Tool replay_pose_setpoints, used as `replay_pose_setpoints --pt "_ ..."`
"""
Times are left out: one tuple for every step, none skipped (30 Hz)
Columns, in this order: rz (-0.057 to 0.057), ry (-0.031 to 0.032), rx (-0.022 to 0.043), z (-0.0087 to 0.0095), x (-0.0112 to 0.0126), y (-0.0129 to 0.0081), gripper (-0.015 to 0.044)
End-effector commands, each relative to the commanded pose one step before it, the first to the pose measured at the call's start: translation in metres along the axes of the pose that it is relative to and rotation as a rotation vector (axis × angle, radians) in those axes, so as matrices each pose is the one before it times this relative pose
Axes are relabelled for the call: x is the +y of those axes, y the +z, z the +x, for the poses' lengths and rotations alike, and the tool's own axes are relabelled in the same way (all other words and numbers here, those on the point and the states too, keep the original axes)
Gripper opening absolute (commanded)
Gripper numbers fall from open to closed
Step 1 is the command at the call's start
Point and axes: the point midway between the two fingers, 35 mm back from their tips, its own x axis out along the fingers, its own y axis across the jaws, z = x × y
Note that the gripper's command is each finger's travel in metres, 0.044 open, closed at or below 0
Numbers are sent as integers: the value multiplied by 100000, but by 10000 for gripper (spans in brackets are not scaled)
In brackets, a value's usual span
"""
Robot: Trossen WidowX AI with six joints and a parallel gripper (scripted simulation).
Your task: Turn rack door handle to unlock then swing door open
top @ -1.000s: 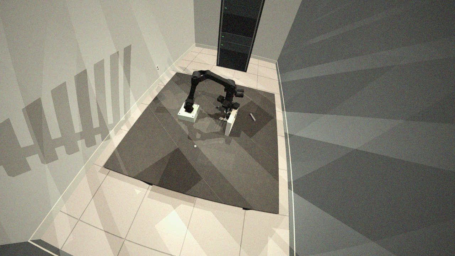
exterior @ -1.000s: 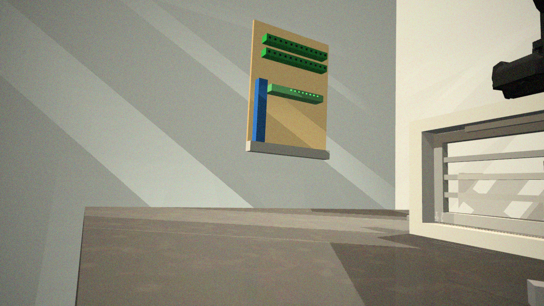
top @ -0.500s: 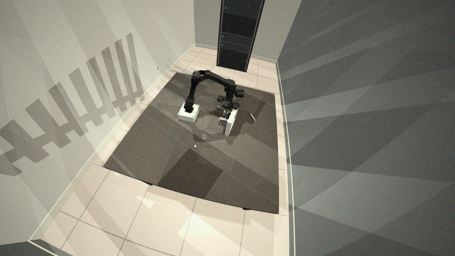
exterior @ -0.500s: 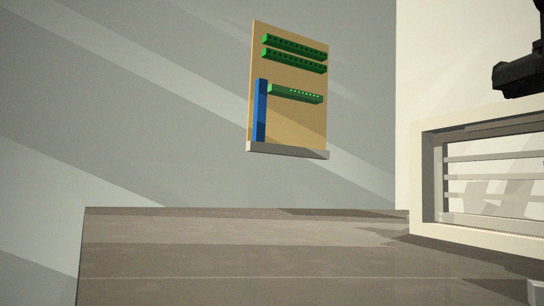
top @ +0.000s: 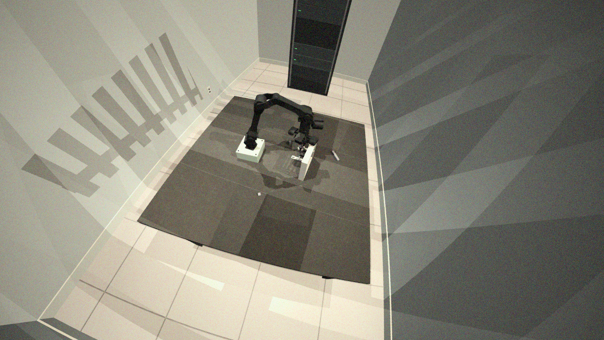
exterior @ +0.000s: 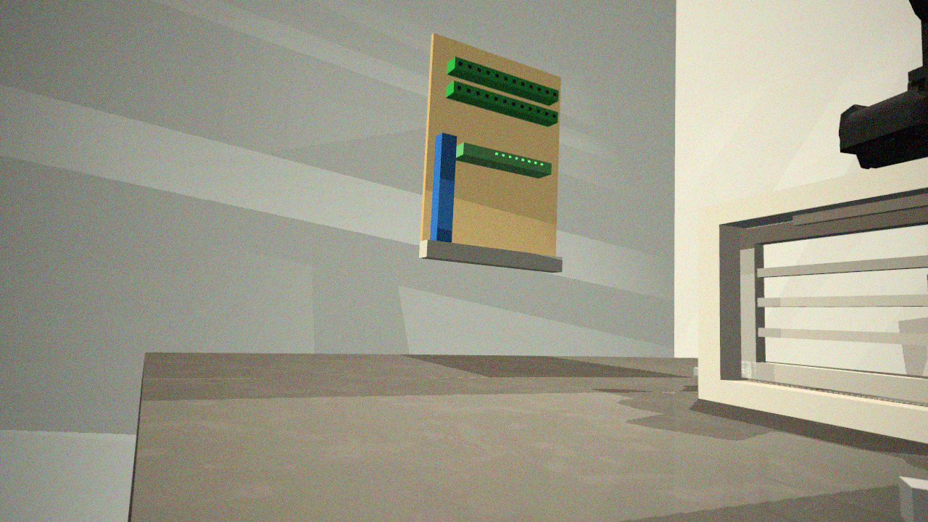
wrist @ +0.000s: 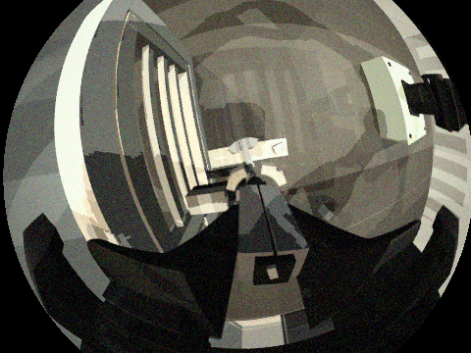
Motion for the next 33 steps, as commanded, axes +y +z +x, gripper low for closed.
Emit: replay_pose_setpoints --pt "328 -181 -382 127 12 24 27" --pt "0 0 0 0 0 0 27" --pt "0 0 0 0 0 0 27" --pt "-347 -1 -1 0 -13 8 27" --pt "-1042 -3 -2 -1 -39 24 27" --pt "-1737 -6 -3 -1 -65 39 27" --pt "-2001 -7 -4 -1 -76 44 27" --pt "-2144 -7 -4 -1 -82 45 27" --pt "-2144 -7 -4 -1 -83 44 27" --pt "-2143 -8 -4 0 -86 42 27" --pt "-2145 -8 -3 0 -87 40 27" --pt "-2145 -8 -3 0 -88 39 27" --pt "-2150 -8 -3 1 -91 37 27" --pt "-2151 -8 -3 1 -92 36 27" --pt "-2151 -8 -3 1 -92 34 27" --pt "-2103 -9 -3 1 -102 36 27" --pt "-2105 -9 -3 1 -103 34 27" --pt "-2105 -9 -3 2 -104 32 27" --pt "-2148 -12 -4 1 -128 41 27" --pt "-2158 -12 -3 2 -129 38 27" --pt "-2158 -12 -3 3 -130 35 27" --pt "-2122 -14 -4 1 -159 45 27" --pt "-2127 -15 -4 2 -160 42 27" --pt "-2127 -15 -4 3 -162 38 27" --pt "-2055 -17 -4 1 -183 43 27" --pt "-2060 -17 -4 2 -184 39 27" --pt "-2060 -17 -3 4 -185 35 27" --pt "-2026 -19 -4 2 -210 42 27" --pt "-2036 -19 -4 3 -212 38 27" --pt "-2036 -20 -3 5 -213 33 27" --pt "-2020 -22 -4 2 -236 41 27" --pt "-2027 -22 -4 4 -238 36 27" --pt "-2027 -22 -3 6 -239 30 27"
